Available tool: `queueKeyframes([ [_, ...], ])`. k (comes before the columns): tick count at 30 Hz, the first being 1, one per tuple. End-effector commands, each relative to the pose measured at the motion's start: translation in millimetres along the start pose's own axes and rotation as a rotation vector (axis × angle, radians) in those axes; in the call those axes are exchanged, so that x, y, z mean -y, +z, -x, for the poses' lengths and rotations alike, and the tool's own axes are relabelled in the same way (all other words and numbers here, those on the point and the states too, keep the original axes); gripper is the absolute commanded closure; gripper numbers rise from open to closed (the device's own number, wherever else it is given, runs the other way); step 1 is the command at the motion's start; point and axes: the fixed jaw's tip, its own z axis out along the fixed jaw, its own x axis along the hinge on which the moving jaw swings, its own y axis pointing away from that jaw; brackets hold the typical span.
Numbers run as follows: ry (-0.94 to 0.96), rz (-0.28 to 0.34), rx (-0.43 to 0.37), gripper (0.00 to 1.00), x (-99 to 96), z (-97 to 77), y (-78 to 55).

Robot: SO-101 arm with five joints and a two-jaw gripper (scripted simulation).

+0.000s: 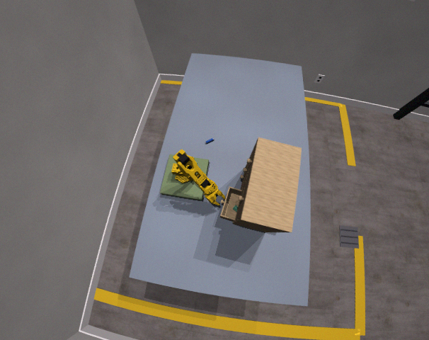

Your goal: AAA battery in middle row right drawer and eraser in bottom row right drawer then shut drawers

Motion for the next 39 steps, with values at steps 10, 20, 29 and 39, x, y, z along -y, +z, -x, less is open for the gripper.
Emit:
queueKeyframes([
  [10, -0.007, -0.004, -0.009, 0.79, 1.4, -2.7, 1.0],
  [20, -0.007, -0.004, -0.009, 0.83, 1.4, -2.7, 1.0],
  [29, -0.007, -0.004, -0.009, 0.89, 1.4, -2.7, 1.0],
  [39, -0.007, -0.004, -0.009, 0.95, 1.4, -2.7, 1.0],
])
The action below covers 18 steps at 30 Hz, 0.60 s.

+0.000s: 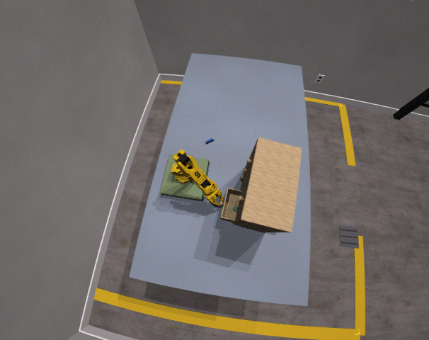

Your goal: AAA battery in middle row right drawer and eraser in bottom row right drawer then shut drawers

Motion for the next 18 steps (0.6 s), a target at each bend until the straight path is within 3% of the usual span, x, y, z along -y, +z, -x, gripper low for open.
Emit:
queueKeyframes([
  [1, -0.006, -0.003, -0.007, 0.96, 1.2, -2.2, 1.0],
  [18, -0.006, -0.003, -0.007, 1.0, 1.2, -2.1, 1.0],
])
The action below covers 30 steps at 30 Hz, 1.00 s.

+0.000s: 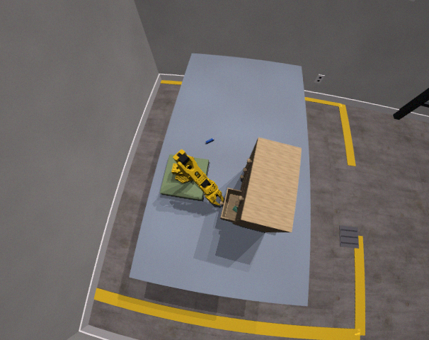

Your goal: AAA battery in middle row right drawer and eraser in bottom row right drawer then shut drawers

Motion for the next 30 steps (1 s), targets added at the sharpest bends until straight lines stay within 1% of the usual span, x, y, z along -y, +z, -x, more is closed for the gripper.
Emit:
queueKeyframes([
  [1, -0.006, -0.003, -0.007, 1.0, 1.2, -2.2, 1.0],
  [8, -0.006, -0.003, -0.007, 1.0, 1.2, -2.1, 1.0],
  [20, -0.008, -0.024, -0.008, 1.0, 8.9, -12.8, 9.4],
  [25, -0.008, -0.024, -0.008, 1.0, 8.9, -12.8, 9.4],
  [30, -0.014, -0.029, -0.008, 1.0, 11.1, -16.6, 12.2],
])
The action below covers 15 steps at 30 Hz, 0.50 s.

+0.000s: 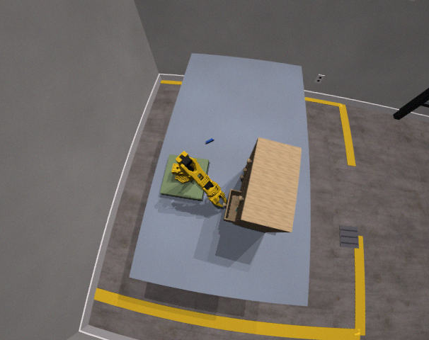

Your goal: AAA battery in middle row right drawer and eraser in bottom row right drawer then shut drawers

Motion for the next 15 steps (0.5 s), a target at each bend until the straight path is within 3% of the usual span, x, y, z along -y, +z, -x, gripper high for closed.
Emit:
queueKeyframes([
  [1, -0.008, -0.02, -0.004, 1.0, 7.2, -5.1, 3.4],
  [15, -0.02, -0.03, -0.004, 1.0, 11.1, -11.5, 8.4],
])
